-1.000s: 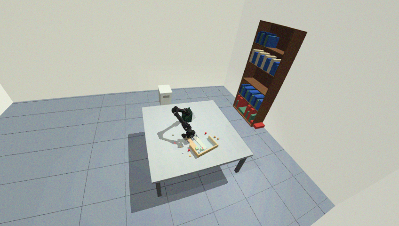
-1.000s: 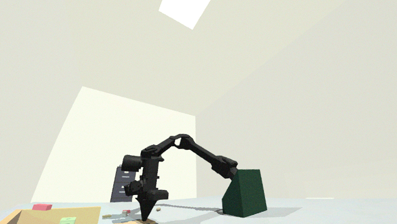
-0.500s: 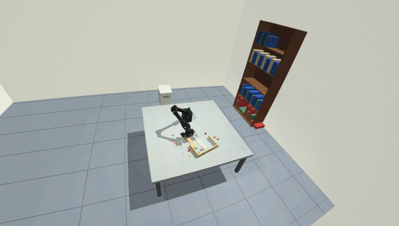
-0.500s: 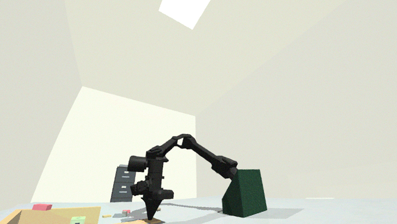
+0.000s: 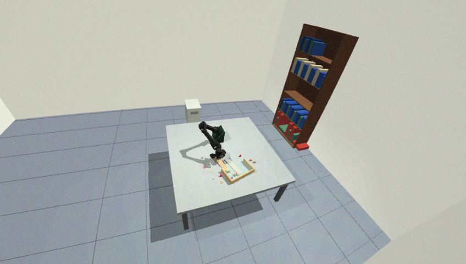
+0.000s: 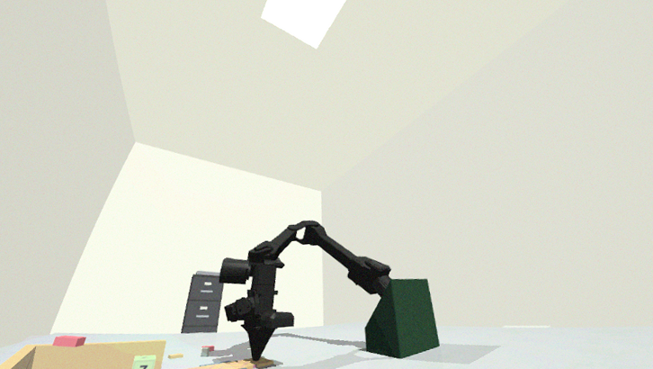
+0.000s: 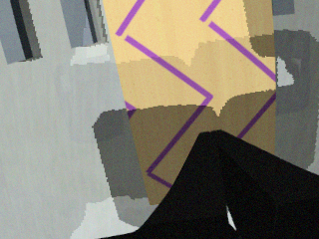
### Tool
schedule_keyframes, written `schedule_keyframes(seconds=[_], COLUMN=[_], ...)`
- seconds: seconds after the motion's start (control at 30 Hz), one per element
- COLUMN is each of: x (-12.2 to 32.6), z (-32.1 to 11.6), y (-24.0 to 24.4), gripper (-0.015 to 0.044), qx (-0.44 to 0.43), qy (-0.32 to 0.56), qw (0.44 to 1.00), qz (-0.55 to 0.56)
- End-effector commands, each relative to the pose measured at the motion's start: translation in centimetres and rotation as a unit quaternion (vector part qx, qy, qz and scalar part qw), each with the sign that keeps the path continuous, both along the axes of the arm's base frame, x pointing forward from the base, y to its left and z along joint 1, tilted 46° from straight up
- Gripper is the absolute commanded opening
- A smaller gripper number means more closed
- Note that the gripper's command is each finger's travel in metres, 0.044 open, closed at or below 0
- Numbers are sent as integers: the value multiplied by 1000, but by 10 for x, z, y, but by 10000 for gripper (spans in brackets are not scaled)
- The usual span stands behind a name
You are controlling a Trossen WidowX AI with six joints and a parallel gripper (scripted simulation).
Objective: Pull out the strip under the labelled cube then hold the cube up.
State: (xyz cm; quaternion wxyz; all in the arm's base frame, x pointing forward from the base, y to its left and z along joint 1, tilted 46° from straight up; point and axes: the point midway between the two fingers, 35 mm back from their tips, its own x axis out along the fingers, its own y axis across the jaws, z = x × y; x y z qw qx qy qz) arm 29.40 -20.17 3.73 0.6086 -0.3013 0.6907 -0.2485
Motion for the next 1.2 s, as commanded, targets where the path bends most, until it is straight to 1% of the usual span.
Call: schedule_keyframes(seconds=[0.0,1.17], x=[-14,-65], z=[-2,6], y=[-4,-5], gripper=[0,0], qx=[1,1], qy=[11,12], qw=[1000,1000], qz=[-8,-8])
